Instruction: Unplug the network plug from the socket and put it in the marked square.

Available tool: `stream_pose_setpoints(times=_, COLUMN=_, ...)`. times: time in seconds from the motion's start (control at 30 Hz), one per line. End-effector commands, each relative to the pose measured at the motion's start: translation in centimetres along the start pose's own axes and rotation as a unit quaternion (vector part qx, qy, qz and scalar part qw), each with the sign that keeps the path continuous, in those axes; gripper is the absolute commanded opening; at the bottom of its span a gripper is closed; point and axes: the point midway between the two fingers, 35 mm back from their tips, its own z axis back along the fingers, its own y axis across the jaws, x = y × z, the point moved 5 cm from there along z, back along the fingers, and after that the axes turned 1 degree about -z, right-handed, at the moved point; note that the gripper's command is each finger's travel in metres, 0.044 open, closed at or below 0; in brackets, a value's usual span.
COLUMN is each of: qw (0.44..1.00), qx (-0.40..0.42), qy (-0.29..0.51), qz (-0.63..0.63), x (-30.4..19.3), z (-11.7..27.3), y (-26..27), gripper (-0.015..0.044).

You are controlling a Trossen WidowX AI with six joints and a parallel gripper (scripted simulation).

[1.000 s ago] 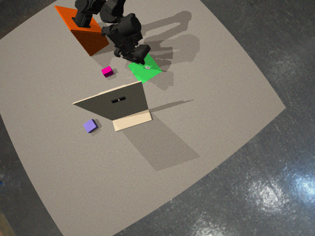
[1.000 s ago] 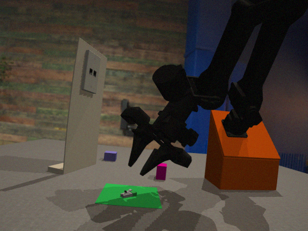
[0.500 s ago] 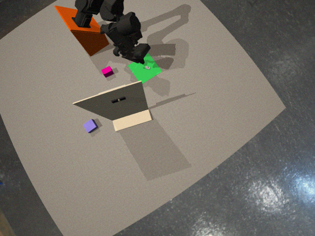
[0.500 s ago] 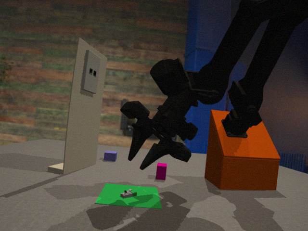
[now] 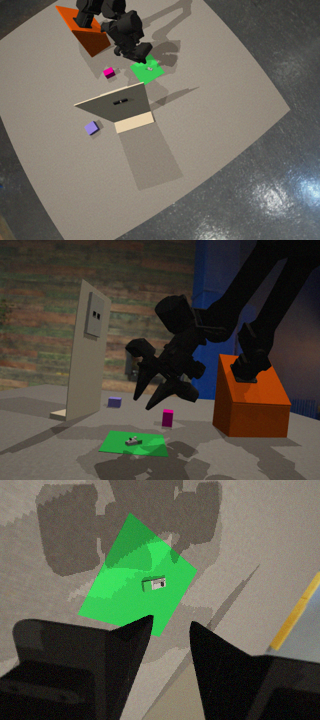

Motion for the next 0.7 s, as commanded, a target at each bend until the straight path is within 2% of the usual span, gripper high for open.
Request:
stream_pose_setpoints(times=0.0, qw=1.0, qx=-0.003, qy=-0.003, qz=0.006, x=0.1, z=0.3, y=-0.5, gripper=0.0156)
stream_pose_setpoints(times=0.67, qw=1.0, qx=-0.004, qy=-0.004, qz=0.005, x=0.2, z=2.0, y=-1.4, gripper=0.0156)
